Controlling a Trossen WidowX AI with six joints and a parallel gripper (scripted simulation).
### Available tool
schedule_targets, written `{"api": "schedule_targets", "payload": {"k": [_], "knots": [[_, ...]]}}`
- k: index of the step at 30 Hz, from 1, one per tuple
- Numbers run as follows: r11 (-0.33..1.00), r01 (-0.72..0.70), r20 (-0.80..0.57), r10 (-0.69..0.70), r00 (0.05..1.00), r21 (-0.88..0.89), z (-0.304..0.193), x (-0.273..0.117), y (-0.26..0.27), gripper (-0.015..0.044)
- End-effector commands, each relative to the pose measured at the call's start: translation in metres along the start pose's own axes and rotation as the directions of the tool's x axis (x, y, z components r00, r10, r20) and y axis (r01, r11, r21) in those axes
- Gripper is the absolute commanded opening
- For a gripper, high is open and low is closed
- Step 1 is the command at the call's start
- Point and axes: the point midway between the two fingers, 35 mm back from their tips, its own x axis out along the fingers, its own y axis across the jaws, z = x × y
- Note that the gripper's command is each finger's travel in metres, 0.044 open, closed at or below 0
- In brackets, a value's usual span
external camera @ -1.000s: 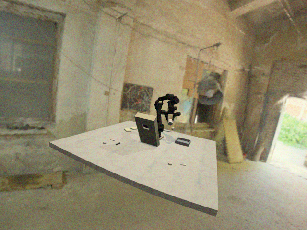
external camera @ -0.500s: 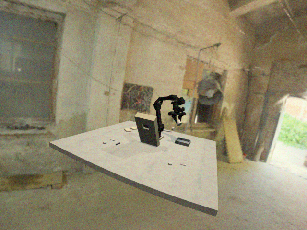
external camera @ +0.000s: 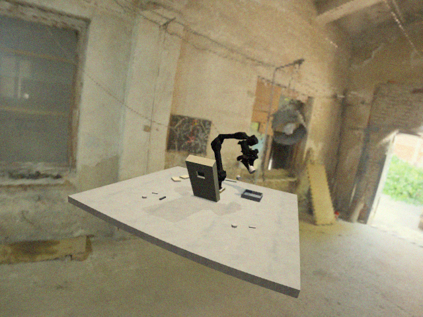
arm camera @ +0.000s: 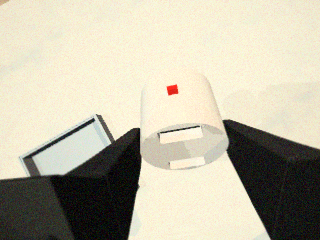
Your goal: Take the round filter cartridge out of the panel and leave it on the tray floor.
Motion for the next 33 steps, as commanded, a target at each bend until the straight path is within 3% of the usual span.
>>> {"api": "schedule_targets", "payload": {"k": [1,33], "knots": [[0.998,-0.037,0.003,0.037,0.999,-0.059,-0.003,0.01,0.017,0.0],[0.808,-0.303,-0.082,0.304,0.949,-0.506,-0.112,0.09,0.155,0.0]]}}
